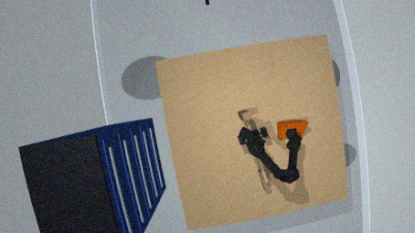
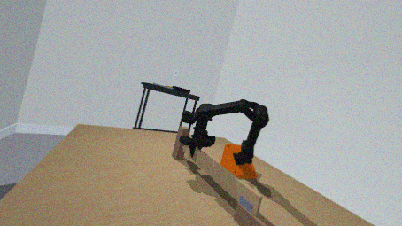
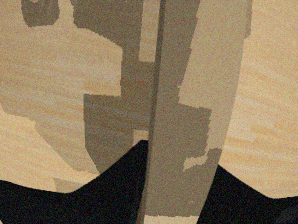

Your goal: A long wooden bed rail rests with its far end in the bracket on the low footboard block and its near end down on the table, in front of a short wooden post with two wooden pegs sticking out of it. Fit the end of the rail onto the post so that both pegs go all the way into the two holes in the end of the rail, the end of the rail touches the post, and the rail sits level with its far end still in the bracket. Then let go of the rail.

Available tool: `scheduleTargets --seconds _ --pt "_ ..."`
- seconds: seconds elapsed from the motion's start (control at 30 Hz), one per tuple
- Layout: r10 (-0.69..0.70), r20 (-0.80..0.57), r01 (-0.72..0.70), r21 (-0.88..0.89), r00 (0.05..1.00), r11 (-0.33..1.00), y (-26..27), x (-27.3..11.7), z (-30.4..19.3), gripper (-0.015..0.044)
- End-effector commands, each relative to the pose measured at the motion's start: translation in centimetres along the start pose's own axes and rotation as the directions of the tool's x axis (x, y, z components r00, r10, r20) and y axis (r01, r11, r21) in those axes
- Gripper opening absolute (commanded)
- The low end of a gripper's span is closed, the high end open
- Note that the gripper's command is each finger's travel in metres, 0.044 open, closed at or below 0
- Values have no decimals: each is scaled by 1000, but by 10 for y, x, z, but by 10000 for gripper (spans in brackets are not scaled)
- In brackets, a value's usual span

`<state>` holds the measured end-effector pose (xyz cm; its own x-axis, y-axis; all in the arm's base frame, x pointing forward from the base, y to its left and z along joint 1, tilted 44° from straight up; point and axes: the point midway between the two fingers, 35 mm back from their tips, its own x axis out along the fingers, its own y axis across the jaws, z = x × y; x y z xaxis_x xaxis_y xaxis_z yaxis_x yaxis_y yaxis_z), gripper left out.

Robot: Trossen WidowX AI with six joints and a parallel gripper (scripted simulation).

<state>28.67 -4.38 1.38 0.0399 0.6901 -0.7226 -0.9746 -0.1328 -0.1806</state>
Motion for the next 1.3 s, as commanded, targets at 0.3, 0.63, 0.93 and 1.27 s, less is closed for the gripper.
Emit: scheduleTargets --seconds 0.3,0.63,0.93,1.27 --pt "-7 -3 7 -3 1000 1000 -2 -2 -5 0" --pt "-7 -4 7 -3 1000 1000 -2 -2 -8 0" --pt "-7 -4 7 -3 1000 1000 -2 -2 -11 0" --pt "-7 -4 7 -3 1000 1000 -2 -2 -14 0"
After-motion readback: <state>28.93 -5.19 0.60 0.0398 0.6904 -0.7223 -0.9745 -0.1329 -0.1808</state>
